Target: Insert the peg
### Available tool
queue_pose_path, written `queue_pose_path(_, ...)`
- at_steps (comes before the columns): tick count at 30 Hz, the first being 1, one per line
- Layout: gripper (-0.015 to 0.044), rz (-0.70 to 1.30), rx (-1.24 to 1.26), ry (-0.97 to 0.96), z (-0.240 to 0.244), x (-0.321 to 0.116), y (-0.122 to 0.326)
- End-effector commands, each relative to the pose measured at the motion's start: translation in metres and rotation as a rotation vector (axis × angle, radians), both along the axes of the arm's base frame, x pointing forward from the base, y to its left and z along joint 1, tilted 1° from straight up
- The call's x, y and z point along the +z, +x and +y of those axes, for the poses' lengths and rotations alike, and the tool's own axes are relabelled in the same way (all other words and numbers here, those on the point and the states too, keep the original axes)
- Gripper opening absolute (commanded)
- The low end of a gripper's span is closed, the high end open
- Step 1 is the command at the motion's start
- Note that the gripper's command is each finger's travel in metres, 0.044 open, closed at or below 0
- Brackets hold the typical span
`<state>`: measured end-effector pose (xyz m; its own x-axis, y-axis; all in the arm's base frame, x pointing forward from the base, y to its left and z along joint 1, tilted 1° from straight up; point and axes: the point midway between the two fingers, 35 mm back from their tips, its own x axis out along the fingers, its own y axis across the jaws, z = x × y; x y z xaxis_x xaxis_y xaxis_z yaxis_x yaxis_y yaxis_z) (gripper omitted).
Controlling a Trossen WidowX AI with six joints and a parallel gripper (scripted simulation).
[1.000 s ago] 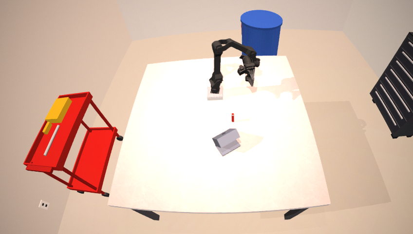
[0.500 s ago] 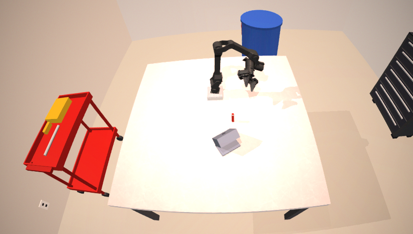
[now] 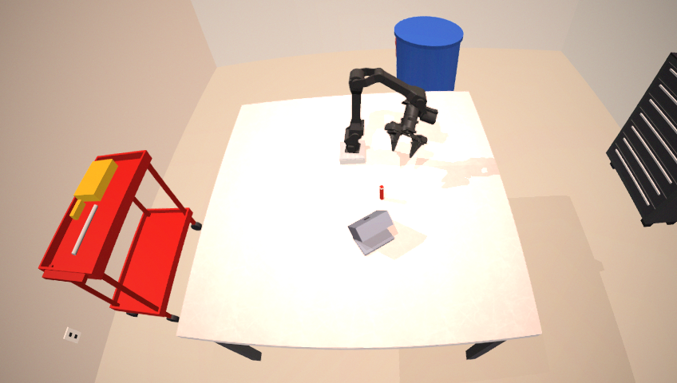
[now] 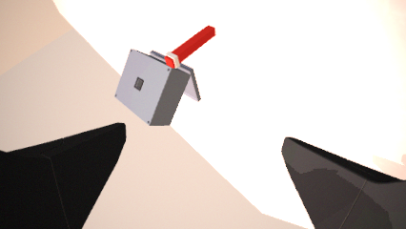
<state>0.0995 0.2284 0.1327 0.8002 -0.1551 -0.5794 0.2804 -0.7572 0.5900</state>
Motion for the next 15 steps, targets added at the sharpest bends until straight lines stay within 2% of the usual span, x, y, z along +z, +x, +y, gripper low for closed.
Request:
queue_pose_path(1, 0.0440, 0.025, -0.107, 0.072, -0.004, -0.002, 0.009)
queue_pose_path(15, 0.0440, 0.068, -0.444, 0.285, -0.019, -0.011, 0.032)
